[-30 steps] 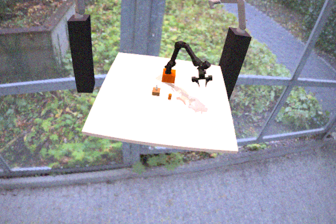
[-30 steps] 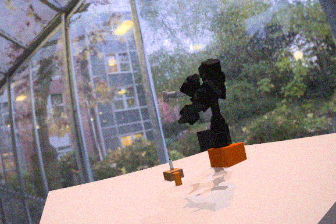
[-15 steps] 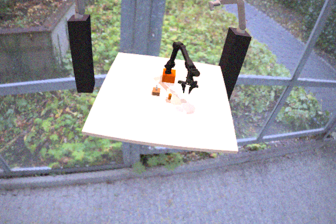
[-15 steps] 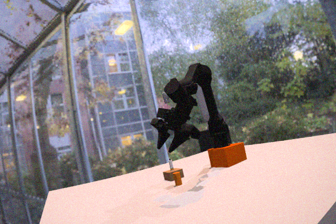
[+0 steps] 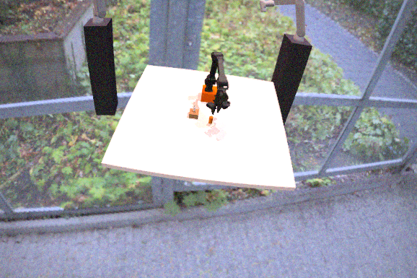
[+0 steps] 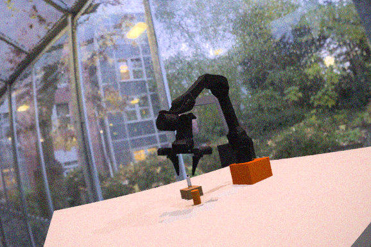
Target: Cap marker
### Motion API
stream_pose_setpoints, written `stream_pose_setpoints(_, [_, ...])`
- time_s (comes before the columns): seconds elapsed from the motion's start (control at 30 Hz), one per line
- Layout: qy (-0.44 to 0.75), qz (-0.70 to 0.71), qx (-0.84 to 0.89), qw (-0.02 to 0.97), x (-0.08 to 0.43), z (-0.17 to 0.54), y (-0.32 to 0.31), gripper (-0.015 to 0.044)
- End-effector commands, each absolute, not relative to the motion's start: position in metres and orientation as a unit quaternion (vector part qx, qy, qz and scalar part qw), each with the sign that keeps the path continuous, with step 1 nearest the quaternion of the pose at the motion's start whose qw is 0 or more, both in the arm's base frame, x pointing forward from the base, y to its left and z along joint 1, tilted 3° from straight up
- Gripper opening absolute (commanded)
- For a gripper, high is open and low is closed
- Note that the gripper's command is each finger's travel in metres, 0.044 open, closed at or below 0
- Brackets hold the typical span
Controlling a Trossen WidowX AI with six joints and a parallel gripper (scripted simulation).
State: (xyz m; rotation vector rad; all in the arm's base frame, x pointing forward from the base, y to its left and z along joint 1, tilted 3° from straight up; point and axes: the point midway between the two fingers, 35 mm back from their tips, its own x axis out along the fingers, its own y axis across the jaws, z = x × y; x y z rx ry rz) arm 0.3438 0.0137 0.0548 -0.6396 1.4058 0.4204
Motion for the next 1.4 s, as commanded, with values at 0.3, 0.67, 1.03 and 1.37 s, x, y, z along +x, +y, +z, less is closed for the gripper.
stream_pose_setpoints(0.3, [0.652, 0.293, -0.282, 0.64, 0.313, 0.055, -0.009, 0.0245])
stream_pose_setpoints(0.67, [0.652, 0.293, -0.281, 0.64, 0.312, 0.012, -0.008, 0.0245])
stream_pose_setpoints(1.03, [0.653, 0.292, -0.282, 0.64, 0.312, -0.002, -0.007, 0.0245])
stream_pose_setpoints(1.37, [0.653, 0.29, -0.283, 0.639, 0.312, -0.018, -0.008, 0.0245])
